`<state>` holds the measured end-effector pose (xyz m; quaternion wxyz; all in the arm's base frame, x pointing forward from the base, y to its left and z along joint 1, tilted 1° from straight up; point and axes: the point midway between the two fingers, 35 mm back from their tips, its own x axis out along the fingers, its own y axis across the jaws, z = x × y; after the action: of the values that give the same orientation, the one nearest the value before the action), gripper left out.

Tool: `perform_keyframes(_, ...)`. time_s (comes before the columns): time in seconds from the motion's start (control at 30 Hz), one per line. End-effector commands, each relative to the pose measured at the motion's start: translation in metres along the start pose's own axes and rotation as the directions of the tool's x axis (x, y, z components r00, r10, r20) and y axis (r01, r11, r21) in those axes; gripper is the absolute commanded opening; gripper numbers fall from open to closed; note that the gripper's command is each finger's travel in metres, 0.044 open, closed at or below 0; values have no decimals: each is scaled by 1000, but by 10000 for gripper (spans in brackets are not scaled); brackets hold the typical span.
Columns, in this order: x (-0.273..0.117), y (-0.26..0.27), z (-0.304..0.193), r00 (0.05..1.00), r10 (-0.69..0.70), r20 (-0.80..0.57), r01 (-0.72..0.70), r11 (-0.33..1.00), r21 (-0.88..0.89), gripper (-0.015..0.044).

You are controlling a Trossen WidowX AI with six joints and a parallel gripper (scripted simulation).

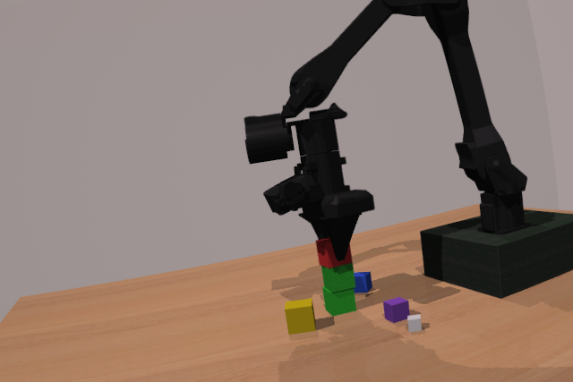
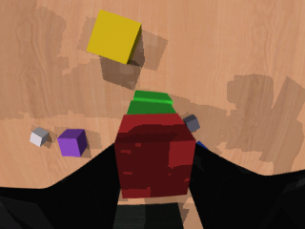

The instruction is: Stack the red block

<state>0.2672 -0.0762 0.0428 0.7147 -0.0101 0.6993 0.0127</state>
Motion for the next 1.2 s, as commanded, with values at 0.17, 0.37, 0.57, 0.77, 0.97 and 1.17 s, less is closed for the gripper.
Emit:
perform_keyframes(0.17, 0, 0, 0, 1000, 0, -1, 0, 1000, 0, 131)
perform_keyframes(0.37, 0, 0, 0, 1000, 0, -1, 0, 1000, 0, 289)
perform_keyframes(0.57, 0, 0, 0, 1000, 0, -1, 0, 1000, 0, 440)
perform_keyframes(0.77, 0, 0, 0, 1000, 0, -1, 0, 1000, 0, 440)
perform_keyframes(0.97, 0, 0, 0, 1000, 0, -1, 0, 1000, 0, 440)
perform_keyframes(1.17, 0, 0, 0, 1000, 0, -1, 0, 1000, 0, 440)
